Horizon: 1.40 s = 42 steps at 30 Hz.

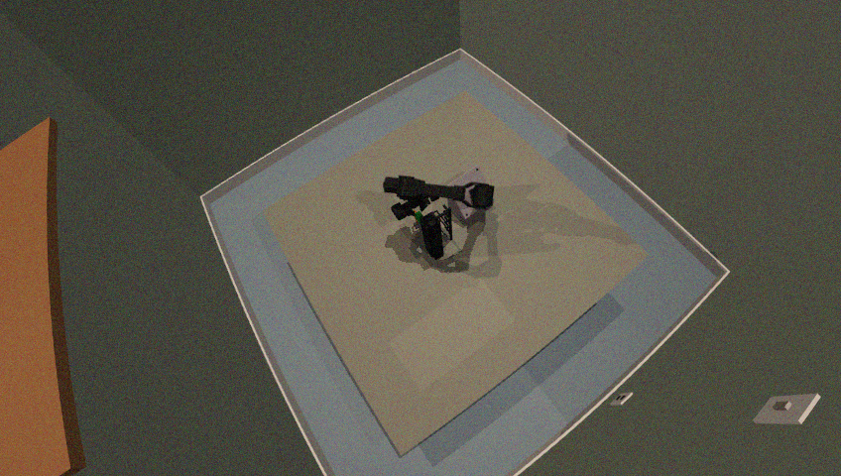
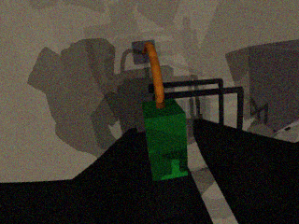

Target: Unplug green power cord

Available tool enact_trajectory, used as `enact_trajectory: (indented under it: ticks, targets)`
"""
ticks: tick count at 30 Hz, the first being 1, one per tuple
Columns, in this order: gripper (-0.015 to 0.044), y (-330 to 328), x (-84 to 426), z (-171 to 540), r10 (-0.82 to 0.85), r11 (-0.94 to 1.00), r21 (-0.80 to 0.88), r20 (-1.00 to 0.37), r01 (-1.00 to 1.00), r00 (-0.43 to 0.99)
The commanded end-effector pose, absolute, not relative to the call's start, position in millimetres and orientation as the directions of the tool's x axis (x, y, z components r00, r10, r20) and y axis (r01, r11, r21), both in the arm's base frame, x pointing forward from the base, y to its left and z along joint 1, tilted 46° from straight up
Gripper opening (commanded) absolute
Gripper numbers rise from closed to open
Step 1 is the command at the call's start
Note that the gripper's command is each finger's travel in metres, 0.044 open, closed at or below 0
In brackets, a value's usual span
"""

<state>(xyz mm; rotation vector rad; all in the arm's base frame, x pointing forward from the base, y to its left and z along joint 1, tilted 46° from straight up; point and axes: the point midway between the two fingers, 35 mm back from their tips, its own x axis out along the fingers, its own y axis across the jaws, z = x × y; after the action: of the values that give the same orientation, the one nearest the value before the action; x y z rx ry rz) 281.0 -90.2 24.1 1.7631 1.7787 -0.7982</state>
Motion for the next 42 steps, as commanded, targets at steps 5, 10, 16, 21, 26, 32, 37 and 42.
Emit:
enact_trajectory:
  ticks: [5, 10, 16, 21, 26, 32, 37, 42]
  targets:
    - [0.016, -83.5, 279.0, 28.1, 0.706, -0.017, -0.063, -0.707, 0.998, -0.033]
    - [0.016, -81.1, 279.0, 25.7, 0.706, -0.017, -0.063, -0.707, 0.998, -0.033]
    - [0.016, -75.1, 278.7, 19.8, 0.707, -0.017, -0.063, -0.707, 0.998, -0.033]
    - [0.016, -74.9, 278.7, 19.6, 0.707, -0.017, -0.063, -0.707, 0.998, -0.033]
    - [0.0048, -77.1, 279.8, 20.8, 0.702, -0.013, -0.058, -0.711, 0.998, -0.032]
    - [0.0008, -77.1, 279.8, 20.8, 0.702, -0.013, -0.058, -0.711, 0.998, -0.032]
    - [0.0, -79.1, 280.0, 19.1, 0.702, -0.013, -0.058, -0.711, 0.998, -0.032]
    - [0.0, -84.8, 280.4, 14.0, 0.702, -0.014, -0.058, -0.712, 0.998, -0.032]
